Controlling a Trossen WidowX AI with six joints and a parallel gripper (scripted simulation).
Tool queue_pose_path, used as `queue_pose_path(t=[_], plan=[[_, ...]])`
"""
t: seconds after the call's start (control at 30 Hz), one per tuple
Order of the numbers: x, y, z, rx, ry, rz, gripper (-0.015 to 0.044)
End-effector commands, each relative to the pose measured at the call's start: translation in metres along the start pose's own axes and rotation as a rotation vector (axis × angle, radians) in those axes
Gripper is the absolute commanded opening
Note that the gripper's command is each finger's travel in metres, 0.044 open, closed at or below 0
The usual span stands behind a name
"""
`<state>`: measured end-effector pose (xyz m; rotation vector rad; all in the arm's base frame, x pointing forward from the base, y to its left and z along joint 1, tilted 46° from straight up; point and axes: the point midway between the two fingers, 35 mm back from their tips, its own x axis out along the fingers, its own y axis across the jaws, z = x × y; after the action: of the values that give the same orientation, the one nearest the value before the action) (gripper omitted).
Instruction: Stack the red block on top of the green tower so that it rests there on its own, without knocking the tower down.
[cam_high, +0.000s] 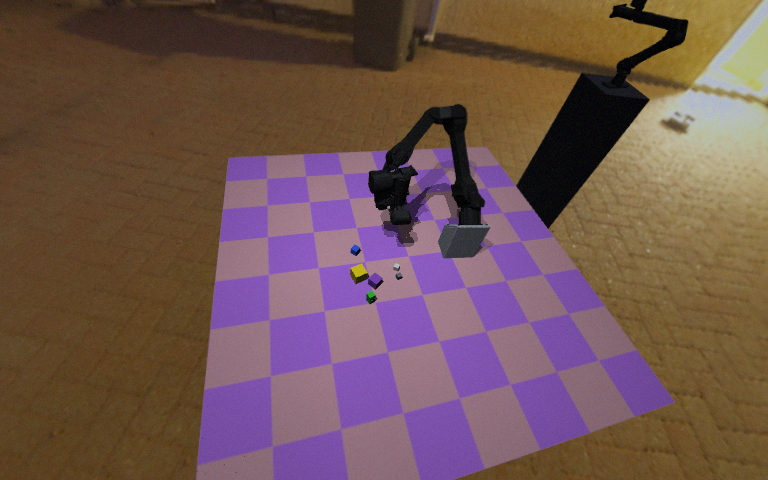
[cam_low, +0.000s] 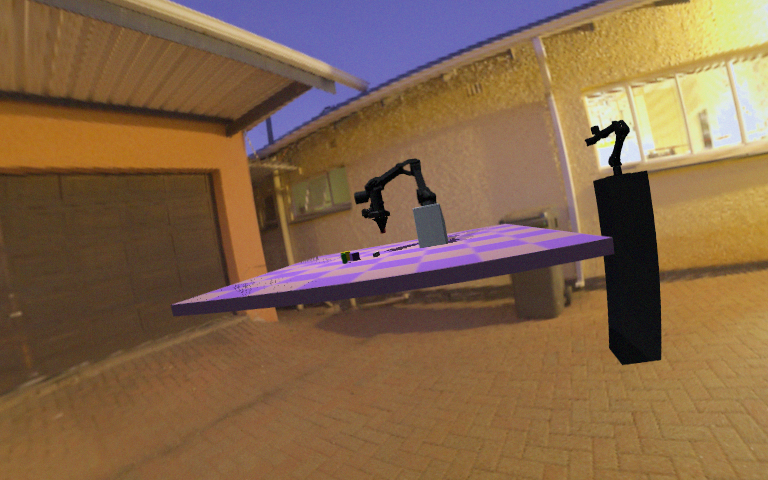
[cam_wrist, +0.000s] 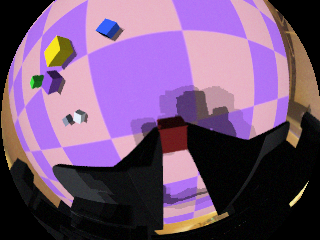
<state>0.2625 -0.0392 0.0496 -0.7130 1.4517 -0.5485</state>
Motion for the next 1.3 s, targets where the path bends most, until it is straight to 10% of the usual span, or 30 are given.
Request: queue_pose_path(t=[0.0, 1.27], plan=[[-0.017, -0.001, 0.002, 0.013, -0.005, 0.006, 0.0], [-0.049, 0.093, 0.084, 0.013, -0.012, 0.024, 0.0]])
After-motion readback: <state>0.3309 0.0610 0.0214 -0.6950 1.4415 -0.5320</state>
